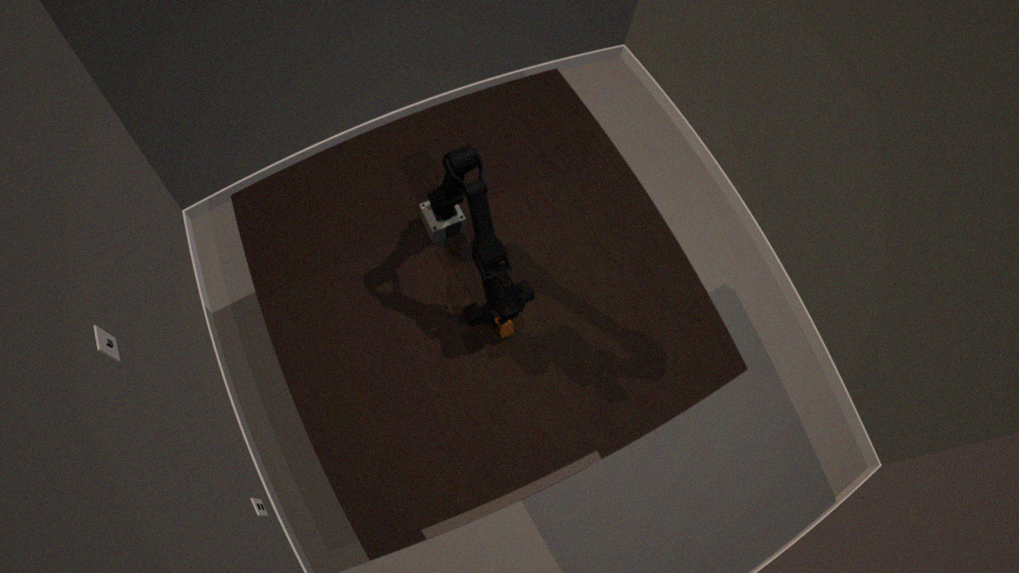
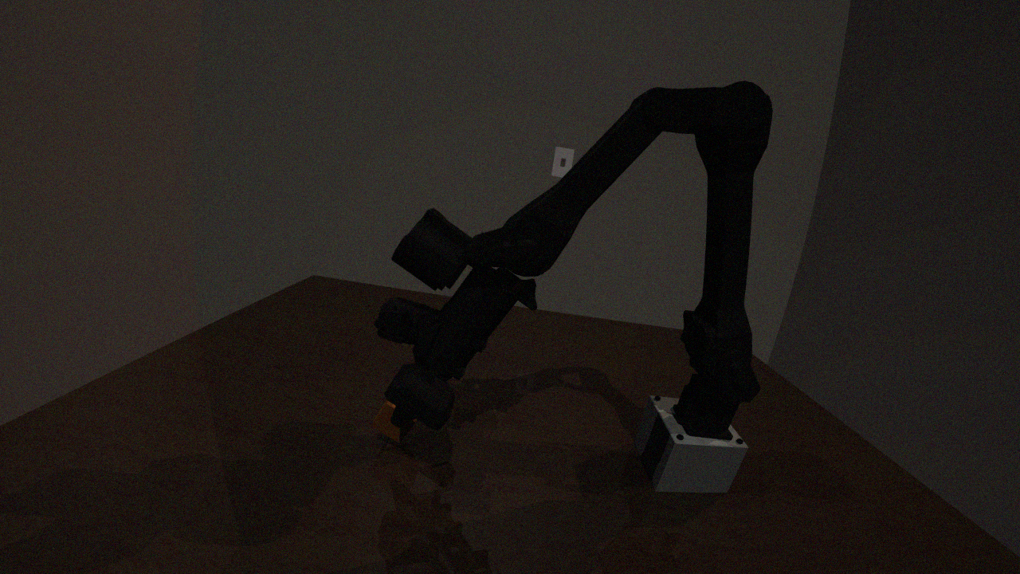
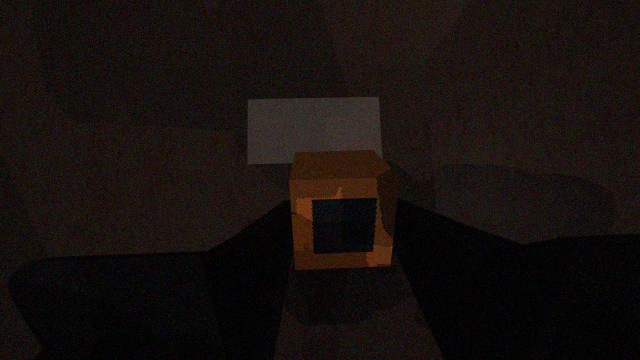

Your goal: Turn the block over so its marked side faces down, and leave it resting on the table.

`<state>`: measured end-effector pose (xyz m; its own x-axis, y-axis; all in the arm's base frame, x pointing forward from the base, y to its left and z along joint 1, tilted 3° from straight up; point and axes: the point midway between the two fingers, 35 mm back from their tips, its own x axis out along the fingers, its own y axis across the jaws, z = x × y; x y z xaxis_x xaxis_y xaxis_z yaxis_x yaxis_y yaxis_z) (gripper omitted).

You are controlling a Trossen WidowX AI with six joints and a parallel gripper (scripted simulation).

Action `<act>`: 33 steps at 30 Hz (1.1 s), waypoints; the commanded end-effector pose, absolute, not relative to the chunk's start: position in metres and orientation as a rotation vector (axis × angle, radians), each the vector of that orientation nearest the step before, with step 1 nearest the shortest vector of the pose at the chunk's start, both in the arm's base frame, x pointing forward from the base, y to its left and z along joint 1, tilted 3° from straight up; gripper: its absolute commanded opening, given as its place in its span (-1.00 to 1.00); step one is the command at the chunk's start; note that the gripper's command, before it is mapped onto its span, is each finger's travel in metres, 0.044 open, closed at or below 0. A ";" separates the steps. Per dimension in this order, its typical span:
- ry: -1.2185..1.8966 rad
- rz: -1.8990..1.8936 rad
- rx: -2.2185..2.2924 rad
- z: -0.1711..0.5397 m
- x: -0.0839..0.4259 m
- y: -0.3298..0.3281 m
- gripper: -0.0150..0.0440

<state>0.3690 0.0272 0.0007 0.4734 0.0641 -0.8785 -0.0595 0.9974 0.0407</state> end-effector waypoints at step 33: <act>0.606 0.064 0.019 -0.033 0.372 0.028 -0.49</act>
